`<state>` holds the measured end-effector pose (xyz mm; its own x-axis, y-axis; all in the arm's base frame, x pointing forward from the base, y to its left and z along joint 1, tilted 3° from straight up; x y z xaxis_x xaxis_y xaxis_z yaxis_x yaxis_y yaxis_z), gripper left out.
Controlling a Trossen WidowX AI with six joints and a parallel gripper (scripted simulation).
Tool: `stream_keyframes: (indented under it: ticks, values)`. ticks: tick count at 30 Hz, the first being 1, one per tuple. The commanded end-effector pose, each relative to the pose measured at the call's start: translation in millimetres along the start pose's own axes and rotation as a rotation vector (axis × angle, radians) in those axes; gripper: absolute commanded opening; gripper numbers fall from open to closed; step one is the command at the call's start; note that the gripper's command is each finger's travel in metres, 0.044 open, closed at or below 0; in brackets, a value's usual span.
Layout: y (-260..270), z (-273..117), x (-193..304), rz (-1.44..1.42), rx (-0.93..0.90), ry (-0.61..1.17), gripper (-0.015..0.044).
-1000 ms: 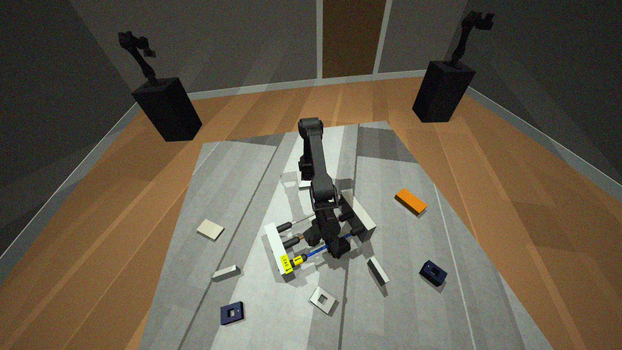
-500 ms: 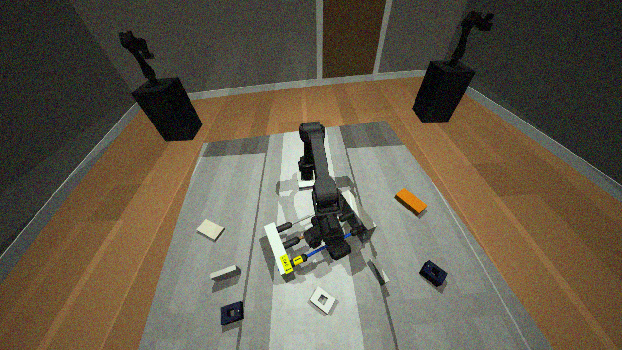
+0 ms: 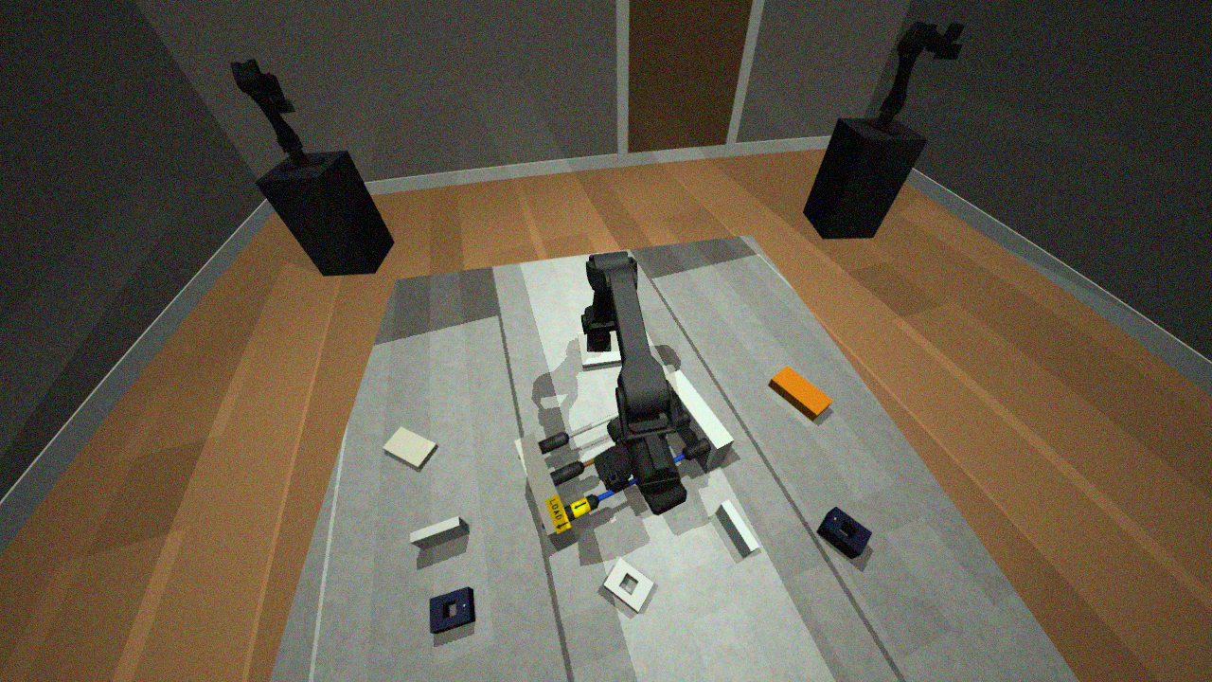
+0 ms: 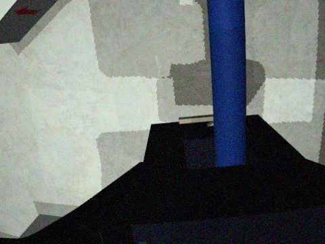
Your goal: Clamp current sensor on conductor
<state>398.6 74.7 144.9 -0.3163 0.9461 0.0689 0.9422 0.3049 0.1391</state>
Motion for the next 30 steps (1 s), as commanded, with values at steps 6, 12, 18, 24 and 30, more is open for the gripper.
stream_keyframes:
  ticks: [6, 12, 18, 24, 30]
  values:
    - [4.5, 0.1, 0.4, 0.000, 0.092, -0.016, 0.0000]
    - [4.2, 1.5, 0.4, 0.000, 0.092, -0.016, 0.0000]
    - [3.7, 1.7, 0.9, -0.002, 0.091, -0.010, 0.0079]
    - [3.7, 1.7, 0.9, -0.002, 0.091, -0.010, 0.0236]
    - [3.7, 1.7, 0.9, -0.002, 0.091, -0.010, 0.0272]
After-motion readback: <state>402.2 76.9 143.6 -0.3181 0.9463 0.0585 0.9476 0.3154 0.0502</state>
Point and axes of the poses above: the point midway between the two fingers, 35 mm back from their tips, its own z axis out along the fingers, its own y axis across the jaws, x = y × z, the point moved 6 cm from there along -z, back along the fingers, and after that the axes turned 5 degrees about z, right-handed, at the moved point
